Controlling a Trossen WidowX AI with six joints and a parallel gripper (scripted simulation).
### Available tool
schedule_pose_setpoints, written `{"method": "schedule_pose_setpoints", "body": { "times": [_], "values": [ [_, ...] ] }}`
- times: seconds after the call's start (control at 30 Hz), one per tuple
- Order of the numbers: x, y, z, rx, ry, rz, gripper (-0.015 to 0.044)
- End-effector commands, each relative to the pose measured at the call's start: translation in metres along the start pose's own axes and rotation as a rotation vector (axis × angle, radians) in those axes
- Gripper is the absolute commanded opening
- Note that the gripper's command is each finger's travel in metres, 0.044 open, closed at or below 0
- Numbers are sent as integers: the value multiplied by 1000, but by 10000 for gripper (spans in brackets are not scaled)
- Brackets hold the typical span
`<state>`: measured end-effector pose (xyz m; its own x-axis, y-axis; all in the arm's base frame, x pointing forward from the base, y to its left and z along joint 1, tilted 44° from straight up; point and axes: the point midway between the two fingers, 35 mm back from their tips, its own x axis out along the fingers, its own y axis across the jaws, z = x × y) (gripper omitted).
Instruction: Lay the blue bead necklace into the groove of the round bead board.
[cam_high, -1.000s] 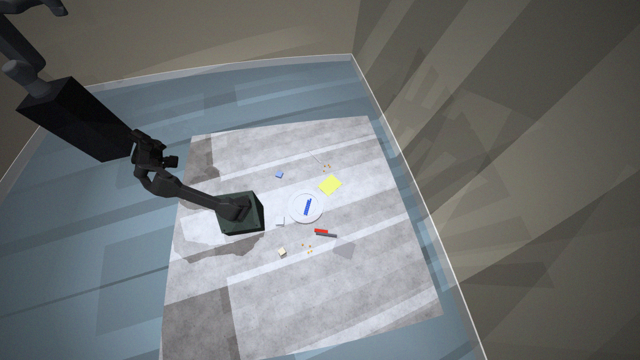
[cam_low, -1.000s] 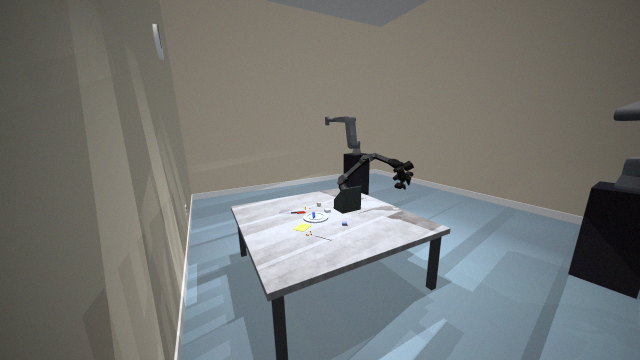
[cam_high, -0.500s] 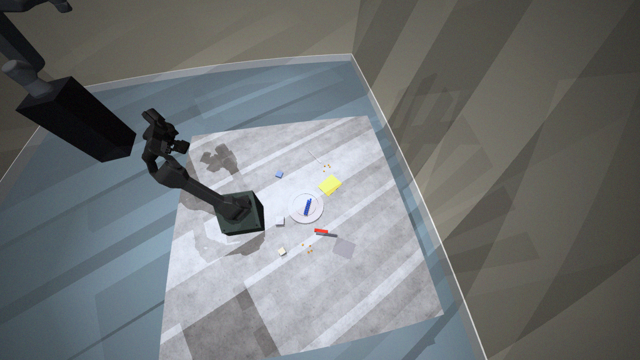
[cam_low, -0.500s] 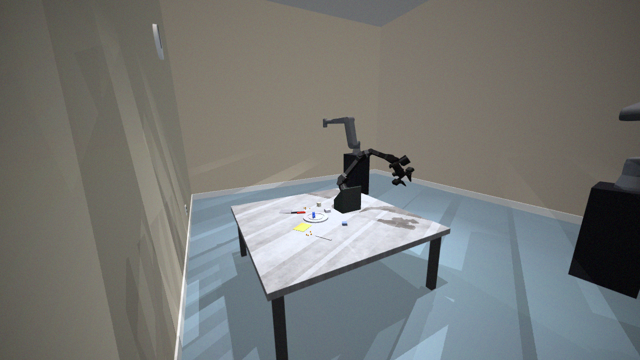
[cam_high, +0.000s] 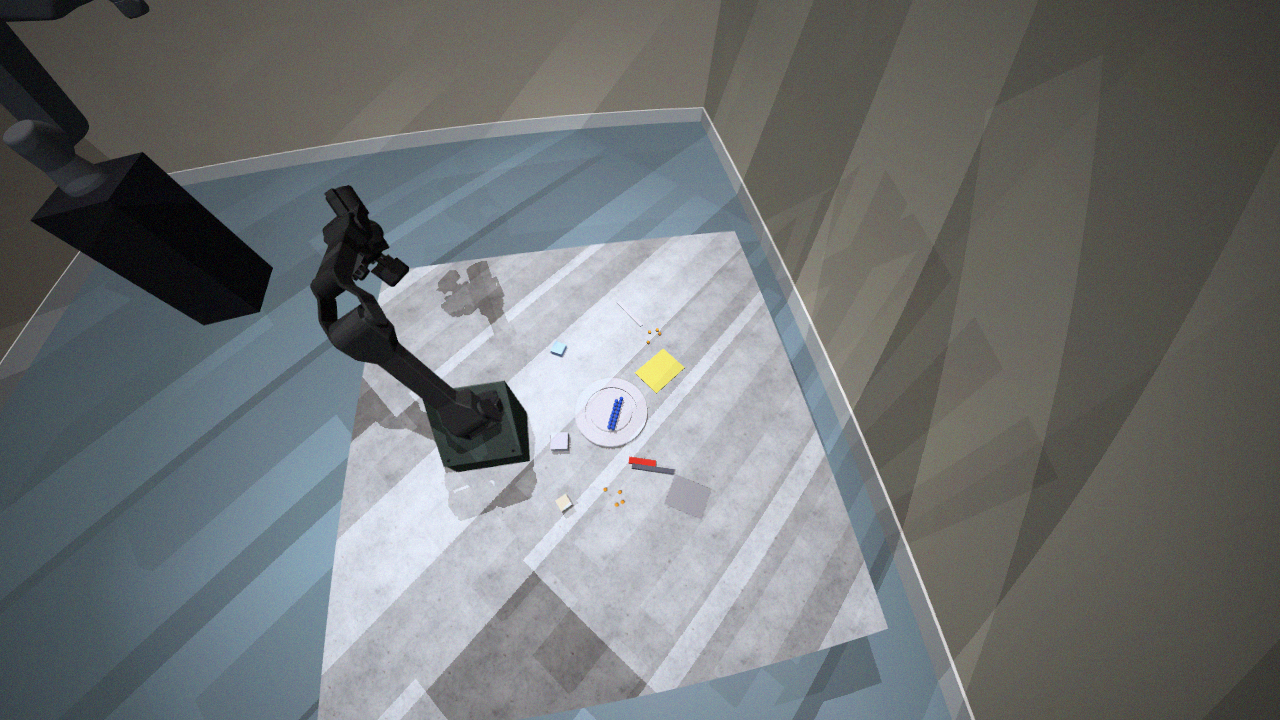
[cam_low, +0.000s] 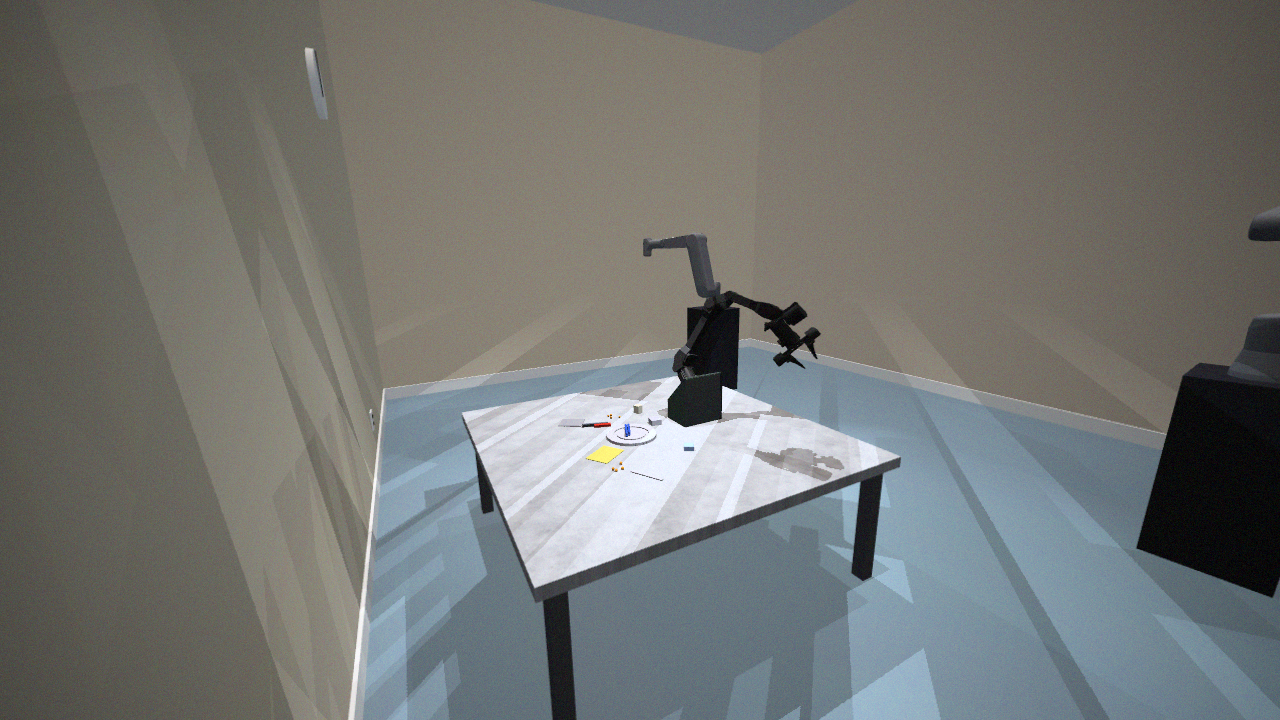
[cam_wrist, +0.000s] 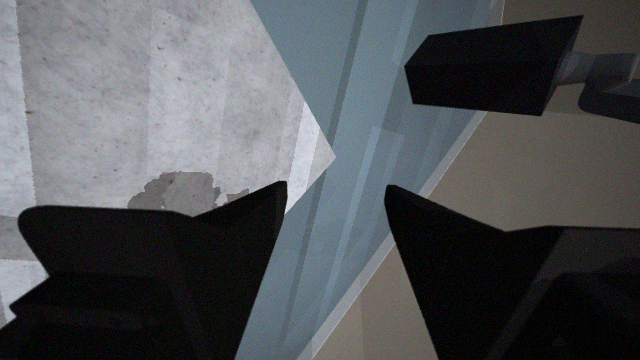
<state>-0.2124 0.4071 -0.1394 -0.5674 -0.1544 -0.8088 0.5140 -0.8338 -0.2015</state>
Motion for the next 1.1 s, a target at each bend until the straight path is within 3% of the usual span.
{"method": "schedule_pose_setpoints", "body": {
  "times": [0.0, 0.47, 1.07],
  "values": [
    [-19, 6, -23, 74, 54, -19, 250],
    [-83, 52, -103, 370, 228, -70, 250],
    [-150, 135, -168, 736, 400, -99, 250]
  ]
}}
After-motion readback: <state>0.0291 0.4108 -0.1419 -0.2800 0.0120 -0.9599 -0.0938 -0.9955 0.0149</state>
